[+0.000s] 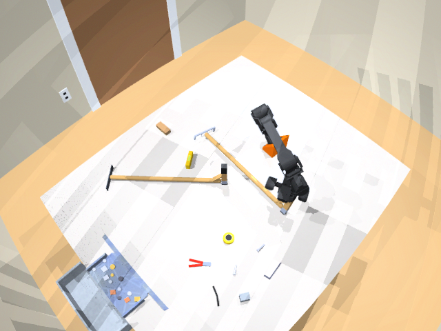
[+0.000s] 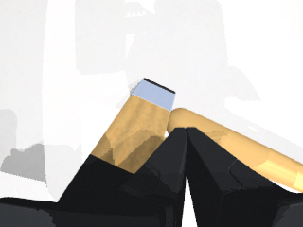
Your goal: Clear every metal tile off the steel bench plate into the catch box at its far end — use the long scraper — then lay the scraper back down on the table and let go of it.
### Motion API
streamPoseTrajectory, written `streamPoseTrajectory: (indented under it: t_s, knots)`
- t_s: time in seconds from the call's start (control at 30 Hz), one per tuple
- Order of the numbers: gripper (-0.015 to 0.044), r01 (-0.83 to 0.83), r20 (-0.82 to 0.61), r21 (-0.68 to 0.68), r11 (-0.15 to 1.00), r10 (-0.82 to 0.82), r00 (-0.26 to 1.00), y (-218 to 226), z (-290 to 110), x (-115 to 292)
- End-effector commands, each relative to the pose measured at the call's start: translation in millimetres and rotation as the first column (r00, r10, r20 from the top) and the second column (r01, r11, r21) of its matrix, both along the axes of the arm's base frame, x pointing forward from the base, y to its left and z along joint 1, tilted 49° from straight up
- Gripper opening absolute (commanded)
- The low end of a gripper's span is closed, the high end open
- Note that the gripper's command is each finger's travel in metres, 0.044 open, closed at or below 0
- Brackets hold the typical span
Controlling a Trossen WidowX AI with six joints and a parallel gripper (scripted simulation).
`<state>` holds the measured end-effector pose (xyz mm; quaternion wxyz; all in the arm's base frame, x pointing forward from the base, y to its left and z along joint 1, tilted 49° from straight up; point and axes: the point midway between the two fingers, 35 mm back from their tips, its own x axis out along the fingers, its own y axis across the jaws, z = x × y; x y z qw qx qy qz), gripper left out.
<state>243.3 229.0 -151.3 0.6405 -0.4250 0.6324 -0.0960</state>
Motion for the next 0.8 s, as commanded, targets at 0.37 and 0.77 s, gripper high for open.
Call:
streamPoseTrajectory:
  t_s: [0.37, 0.77]
  knots:
    - [0.0, -0.002, -0.006, 0.001, 1.0, 0.002, 1.0, 11.4, -7.1, -8.7]
    - [0.0, -0.002, -0.006, 0.002, 1.0, 0.002, 1.0, 37.7, 12.7, -5.6]
